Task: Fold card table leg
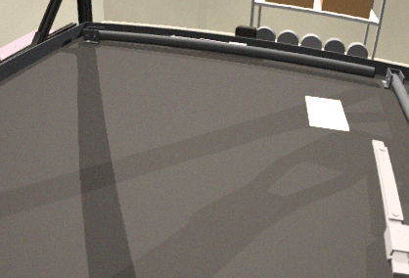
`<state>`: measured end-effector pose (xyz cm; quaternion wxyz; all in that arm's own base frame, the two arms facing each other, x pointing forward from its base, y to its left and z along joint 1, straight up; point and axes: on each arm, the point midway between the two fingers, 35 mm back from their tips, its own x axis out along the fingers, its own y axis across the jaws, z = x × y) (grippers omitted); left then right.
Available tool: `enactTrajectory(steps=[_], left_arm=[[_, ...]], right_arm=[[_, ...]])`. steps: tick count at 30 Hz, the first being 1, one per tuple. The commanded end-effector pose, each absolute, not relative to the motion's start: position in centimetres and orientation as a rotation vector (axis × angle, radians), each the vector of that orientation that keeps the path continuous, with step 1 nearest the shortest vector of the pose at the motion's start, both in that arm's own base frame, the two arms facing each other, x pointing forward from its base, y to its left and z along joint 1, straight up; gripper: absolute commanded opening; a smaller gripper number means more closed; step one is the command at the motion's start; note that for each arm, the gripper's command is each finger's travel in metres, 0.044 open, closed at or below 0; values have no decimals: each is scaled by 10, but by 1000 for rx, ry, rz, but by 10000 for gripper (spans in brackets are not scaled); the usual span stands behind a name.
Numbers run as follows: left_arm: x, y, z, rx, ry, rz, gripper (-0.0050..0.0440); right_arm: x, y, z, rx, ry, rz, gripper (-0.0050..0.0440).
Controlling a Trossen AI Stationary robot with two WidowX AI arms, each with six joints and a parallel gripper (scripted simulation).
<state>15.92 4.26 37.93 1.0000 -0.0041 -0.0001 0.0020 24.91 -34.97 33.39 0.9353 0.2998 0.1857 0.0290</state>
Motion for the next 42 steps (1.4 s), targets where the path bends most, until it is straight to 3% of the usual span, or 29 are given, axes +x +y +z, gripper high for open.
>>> enactTrajectory(steps=[1,23,34,42], left_arm=[[158,40,381,0,0,0,400],[158,40,381,0,0,0,400],[158,40,381,0,0,0,400],[158,40,381,0,0,0,400]], right_arm=[[249,-354,330,630,385,73,290],[249,-355,328,630,388,72,290],[229,-366,210,623,563,29,290],[228,-365,201,626,576,29,290]])
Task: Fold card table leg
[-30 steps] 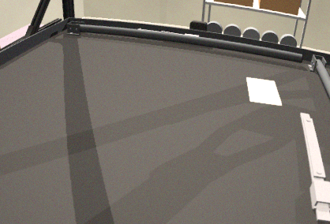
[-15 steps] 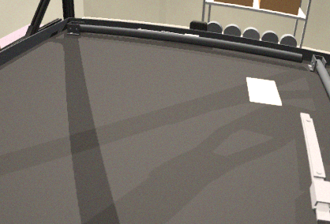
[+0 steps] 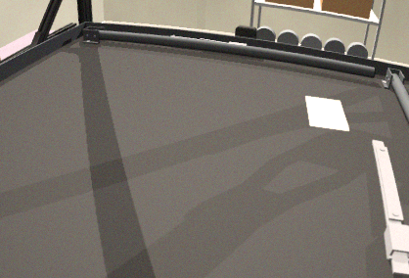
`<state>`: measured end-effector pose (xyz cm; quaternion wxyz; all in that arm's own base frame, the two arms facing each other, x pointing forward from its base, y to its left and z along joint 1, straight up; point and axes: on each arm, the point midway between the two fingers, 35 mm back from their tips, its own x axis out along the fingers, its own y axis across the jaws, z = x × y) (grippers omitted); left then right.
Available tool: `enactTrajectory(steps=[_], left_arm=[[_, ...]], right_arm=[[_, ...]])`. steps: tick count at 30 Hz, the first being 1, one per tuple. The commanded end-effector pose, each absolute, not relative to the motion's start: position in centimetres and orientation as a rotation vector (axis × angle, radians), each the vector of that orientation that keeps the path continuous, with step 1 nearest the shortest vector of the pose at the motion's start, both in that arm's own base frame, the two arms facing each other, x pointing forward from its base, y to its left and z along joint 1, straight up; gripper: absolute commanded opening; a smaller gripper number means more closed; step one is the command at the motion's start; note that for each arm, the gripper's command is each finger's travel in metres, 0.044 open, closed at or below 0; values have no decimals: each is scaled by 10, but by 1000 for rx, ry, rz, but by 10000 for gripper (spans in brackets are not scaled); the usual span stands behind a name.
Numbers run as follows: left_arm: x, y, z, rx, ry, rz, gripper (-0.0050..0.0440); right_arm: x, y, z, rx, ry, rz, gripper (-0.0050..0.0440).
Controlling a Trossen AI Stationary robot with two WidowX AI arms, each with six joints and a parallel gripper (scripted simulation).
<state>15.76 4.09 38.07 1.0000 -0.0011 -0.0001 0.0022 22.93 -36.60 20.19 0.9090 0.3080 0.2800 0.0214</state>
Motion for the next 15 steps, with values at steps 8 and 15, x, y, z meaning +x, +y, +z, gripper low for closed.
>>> enactTrajectory(steps=[8,15], left_arm=[[158,40,381,0,0,0,400],[158,40,381,0,0,0,400]], right_arm=[[236,-363,196,618,587,29,290],[243,-361,191,611,595,29,290]])
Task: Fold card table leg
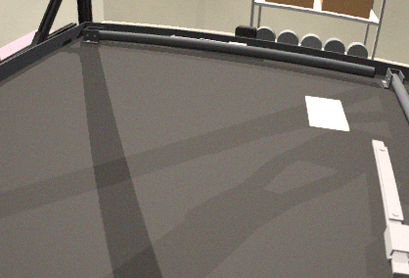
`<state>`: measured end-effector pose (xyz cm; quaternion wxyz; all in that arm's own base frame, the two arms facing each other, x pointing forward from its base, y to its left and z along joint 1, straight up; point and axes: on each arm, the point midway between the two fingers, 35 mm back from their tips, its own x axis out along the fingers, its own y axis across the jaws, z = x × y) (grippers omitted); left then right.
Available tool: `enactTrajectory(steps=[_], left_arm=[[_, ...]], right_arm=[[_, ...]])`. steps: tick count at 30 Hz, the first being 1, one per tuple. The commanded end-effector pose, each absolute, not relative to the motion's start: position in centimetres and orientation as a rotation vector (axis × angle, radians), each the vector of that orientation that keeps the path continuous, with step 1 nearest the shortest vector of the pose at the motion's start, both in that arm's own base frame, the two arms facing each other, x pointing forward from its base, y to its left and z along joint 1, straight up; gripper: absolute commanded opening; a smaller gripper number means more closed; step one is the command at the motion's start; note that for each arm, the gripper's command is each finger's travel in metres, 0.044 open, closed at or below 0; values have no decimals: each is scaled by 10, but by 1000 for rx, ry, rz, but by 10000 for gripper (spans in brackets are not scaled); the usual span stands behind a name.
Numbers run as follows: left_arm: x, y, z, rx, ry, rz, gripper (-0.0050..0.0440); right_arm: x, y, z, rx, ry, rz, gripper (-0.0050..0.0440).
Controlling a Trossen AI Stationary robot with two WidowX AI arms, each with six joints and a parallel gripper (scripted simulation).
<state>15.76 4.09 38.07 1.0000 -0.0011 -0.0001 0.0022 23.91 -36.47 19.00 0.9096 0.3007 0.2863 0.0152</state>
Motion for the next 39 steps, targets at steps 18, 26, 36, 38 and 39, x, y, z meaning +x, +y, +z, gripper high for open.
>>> enactTrajectory(steps=[18,26,36,38,39], left_arm=[[158,40,381,0,0,0,400],[158,40,381,0,0,0,400],[158,40,381,0,0,0,400],[158,40,381,0,0,0,400],[158,40,381,0,0,0,400]], right_arm=[[263,-354,179,590,617,25,290],[268,-354,177,585,612,21,290],[275,-355,175,575,597,12,290],[276,-356,175,575,595,12,290],[276,-355,175,575,595,12,290]])
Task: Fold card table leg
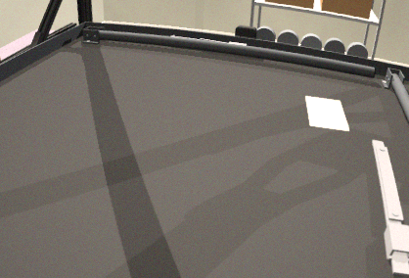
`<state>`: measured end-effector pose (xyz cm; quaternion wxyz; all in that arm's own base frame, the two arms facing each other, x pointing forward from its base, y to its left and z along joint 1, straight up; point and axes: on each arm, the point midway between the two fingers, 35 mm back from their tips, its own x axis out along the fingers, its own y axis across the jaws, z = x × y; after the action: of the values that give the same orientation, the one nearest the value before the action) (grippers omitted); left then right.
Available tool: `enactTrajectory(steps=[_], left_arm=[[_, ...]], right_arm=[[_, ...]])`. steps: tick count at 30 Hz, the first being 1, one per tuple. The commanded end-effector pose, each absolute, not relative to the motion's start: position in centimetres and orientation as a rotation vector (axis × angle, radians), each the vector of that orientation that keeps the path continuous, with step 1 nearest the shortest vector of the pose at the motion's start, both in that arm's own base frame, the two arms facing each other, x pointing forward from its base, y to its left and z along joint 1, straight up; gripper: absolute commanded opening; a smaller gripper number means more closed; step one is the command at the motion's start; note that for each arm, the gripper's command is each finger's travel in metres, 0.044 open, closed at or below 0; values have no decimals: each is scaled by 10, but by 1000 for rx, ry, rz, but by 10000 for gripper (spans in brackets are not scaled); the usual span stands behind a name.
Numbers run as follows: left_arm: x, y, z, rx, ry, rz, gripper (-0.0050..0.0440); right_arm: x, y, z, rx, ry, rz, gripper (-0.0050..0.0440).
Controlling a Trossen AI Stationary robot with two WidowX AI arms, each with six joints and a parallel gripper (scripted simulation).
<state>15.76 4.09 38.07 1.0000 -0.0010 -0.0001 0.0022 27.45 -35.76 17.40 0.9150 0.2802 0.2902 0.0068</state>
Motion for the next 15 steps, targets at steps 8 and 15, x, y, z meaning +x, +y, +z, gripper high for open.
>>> enactTrajectory(steps=[8,15], left_arm=[[158,40,381,0,0,0,400],[158,40,381,0,0,0,400]], right_arm=[[284,-354,170,591,589,17,290],[292,-351,164,608,582,22,290]])
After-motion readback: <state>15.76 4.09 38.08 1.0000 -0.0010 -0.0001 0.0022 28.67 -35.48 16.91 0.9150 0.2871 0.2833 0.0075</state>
